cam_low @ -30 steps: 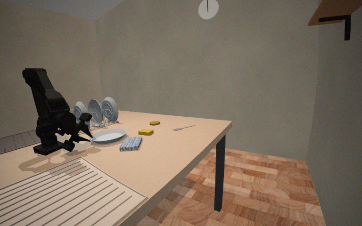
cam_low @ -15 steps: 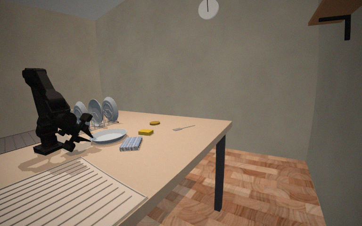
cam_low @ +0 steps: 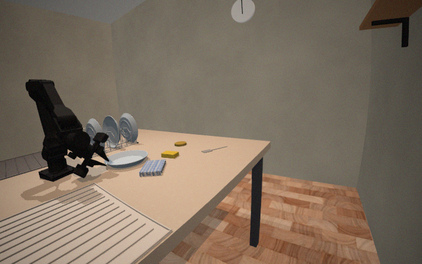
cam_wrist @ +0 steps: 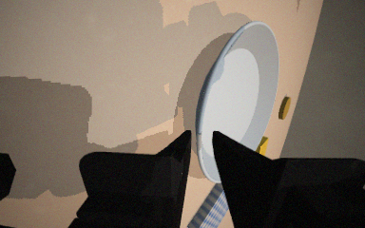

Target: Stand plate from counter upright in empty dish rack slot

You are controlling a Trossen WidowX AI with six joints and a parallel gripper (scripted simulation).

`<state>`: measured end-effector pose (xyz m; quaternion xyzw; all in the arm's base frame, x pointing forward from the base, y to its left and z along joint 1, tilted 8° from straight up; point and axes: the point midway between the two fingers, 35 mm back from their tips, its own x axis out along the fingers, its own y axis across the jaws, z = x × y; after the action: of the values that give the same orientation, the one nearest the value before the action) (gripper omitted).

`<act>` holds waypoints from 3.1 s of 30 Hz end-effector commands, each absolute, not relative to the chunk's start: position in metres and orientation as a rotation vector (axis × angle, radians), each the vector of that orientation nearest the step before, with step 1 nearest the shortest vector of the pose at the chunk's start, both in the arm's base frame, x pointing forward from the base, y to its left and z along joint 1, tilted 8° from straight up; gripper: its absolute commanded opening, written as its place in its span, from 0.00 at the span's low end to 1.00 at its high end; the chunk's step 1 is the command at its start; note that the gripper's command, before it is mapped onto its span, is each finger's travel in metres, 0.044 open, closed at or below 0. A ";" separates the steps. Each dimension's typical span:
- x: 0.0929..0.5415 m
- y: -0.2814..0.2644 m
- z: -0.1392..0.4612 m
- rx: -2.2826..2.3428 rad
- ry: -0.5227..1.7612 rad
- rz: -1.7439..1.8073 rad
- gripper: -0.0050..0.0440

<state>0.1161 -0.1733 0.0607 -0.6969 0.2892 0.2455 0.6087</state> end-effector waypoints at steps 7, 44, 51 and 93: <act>0.117 -0.173 0.059 -1.604 0.673 0.570 0.28; 0.122 -0.174 0.055 -1.604 0.673 0.570 0.28; 0.123 -0.174 0.054 -1.604 0.673 0.570 0.28; 0.130 -0.176 0.051 -1.604 0.673 0.570 0.28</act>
<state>0.1295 -0.1755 0.0519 -0.6967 0.2892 0.2456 0.6088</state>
